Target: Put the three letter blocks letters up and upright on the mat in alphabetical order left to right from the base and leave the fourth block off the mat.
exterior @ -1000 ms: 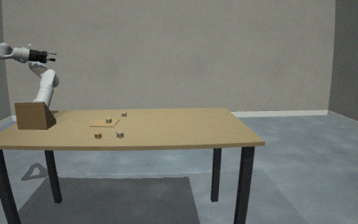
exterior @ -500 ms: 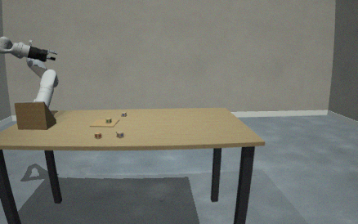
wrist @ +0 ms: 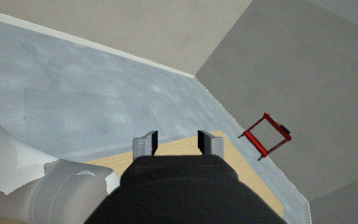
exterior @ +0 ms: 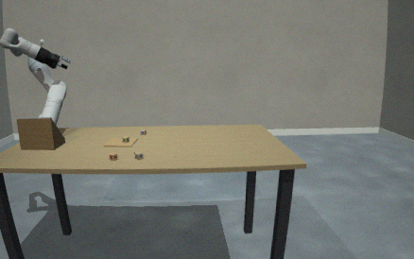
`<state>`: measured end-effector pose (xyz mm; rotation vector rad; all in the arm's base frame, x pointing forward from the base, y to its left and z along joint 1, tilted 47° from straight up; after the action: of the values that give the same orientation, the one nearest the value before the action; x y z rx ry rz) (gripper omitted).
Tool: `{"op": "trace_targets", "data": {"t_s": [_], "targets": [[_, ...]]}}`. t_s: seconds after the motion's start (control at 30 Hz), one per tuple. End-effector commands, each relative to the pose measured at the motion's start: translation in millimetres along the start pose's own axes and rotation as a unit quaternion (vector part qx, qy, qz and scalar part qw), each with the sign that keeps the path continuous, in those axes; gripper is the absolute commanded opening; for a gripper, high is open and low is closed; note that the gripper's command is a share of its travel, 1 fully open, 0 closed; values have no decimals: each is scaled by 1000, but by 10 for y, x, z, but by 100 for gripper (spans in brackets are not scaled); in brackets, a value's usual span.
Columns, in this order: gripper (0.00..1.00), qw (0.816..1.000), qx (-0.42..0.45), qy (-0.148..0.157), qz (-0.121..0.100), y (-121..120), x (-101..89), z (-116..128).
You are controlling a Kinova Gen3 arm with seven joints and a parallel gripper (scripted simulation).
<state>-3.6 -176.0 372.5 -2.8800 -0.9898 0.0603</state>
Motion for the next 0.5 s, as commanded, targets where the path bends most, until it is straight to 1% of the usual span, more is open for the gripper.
{"op": "trace_targets", "data": {"t_s": [0.0, 0.07, 0.13, 0.17, 0.2, 0.23, 0.27, 0.3, 0.33, 0.37, 0.4, 0.43, 0.47], "targets": [[100, 999, 16, -19, -37, 270, 106, 76], [100, 998, 26, -36, -52, 441, 185, 134], [100, 998, 26, -36, -52, 441, 185, 134], [100, 997, 31, -41, -65, 502, 226, 145], [100, 996, 35, -54, -67, 614, 280, 195], [100, 994, 39, -63, -75, 701, 333, 226], [100, 994, 40, -61, -80, 679, 330, 210], [100, 993, 43, -72, -84, 780, 390, 253], [100, 993, 44, -70, -88, 761, 387, 239], [100, 991, 47, -81, -94, 856, 450, 278], [100, 991, 48, -80, -96, 847, 449, 272], [100, 989, 51, -91, -101, 943, 517, 313], [100, 989, 51, -90, -104, 932, 515, 305]]}}
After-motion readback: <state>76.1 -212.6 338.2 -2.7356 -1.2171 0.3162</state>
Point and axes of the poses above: the point where the finger pads meet when closed, its own x axis out along the fingers, its own y axis across the jaws, z = x × y, the point moved 8 cm from there along -x, back along the fingers, and after that the axes turned 7 degrees about x, right-handed, at the moved point
